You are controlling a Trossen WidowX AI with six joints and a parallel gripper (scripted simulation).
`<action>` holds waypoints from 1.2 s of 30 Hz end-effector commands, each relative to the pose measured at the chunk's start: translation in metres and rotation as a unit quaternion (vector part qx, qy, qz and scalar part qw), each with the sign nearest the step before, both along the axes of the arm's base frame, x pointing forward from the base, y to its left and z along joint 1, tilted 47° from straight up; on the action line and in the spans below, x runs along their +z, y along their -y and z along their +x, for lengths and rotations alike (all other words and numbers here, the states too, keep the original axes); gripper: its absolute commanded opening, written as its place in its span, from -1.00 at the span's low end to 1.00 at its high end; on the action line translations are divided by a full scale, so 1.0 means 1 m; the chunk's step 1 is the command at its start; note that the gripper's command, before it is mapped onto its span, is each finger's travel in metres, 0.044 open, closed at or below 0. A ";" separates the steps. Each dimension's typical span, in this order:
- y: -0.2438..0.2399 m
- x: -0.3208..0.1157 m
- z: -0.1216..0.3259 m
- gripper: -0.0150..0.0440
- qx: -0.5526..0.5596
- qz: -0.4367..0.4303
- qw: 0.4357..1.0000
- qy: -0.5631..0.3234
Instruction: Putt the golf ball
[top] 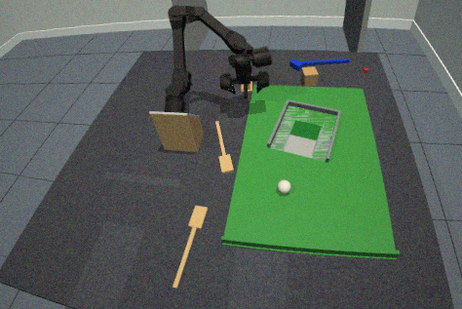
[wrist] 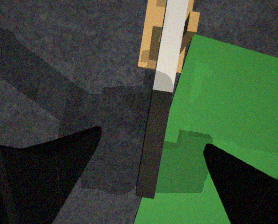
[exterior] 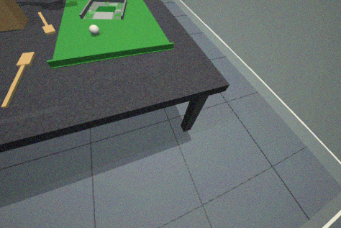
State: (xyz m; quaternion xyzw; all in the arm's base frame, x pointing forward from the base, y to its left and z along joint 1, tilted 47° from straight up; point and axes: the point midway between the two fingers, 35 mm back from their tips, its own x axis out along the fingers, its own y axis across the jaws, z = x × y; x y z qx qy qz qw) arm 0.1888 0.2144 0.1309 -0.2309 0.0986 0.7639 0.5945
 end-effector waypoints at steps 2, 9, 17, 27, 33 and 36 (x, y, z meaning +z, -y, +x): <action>-0.003 -0.005 -0.001 1.00 -0.002 -0.003 1.000 -0.003; -0.011 -0.012 -0.002 1.00 -0.002 -0.003 1.000 -0.003; -0.015 -0.013 -0.003 0.82 0.000 0.001 1.000 0.001; -0.015 -0.013 -0.003 -0.07 0.000 0.001 1.000 0.001; -0.015 -0.013 -0.003 -0.40 0.000 0.001 1.000 0.001; -0.015 -0.013 -0.002 -0.49 0.000 0.001 1.000 0.001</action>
